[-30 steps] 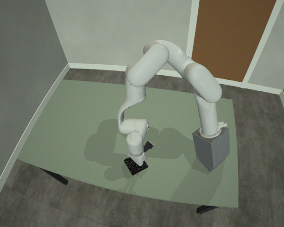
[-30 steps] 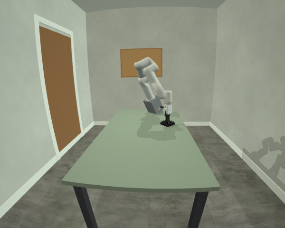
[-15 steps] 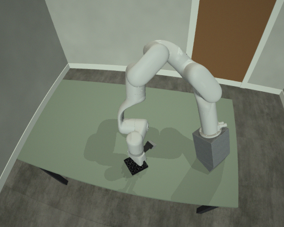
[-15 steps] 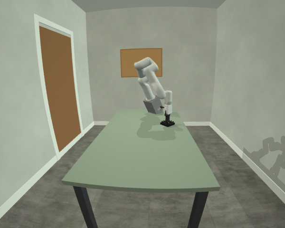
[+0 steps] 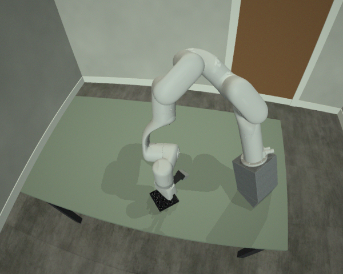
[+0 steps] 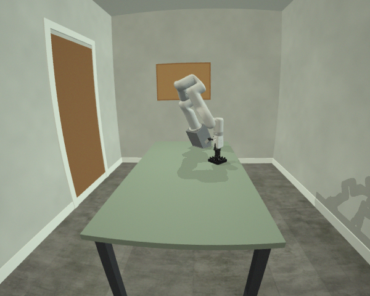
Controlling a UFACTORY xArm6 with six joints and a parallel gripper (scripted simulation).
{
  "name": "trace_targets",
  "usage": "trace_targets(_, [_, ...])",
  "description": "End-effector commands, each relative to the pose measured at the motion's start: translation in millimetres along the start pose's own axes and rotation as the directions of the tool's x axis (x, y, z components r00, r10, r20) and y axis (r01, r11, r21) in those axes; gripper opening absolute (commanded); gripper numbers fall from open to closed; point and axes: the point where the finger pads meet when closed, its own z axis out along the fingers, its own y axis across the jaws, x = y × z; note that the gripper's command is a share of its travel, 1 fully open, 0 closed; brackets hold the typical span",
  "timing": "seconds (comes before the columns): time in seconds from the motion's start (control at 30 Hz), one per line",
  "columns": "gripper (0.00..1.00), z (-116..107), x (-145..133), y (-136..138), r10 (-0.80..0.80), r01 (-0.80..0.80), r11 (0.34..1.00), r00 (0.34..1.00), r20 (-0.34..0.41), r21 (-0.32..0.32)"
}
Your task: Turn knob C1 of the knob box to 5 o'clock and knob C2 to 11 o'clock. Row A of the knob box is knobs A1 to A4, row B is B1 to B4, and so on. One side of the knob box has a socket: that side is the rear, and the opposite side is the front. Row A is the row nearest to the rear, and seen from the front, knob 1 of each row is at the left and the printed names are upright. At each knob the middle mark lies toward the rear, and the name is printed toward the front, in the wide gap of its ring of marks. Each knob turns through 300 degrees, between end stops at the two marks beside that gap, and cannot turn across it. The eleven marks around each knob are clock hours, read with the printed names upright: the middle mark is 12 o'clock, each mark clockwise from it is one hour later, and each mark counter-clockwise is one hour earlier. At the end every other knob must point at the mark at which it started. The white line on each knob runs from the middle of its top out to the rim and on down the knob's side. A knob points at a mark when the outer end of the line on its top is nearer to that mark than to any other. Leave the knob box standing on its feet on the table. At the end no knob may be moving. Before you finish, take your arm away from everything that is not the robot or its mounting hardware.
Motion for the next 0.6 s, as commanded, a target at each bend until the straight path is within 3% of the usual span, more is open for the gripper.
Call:
trace_targets(0.0, [0.19,-0.8,-1.1,-0.5,0.0,0.0,1.0,1.0,0.003,0.001])
trace_targets(0.57, [0.19,0.8,-1.1,-0.5,0.0,0.0,1.0,1.0,0.003,0.001])
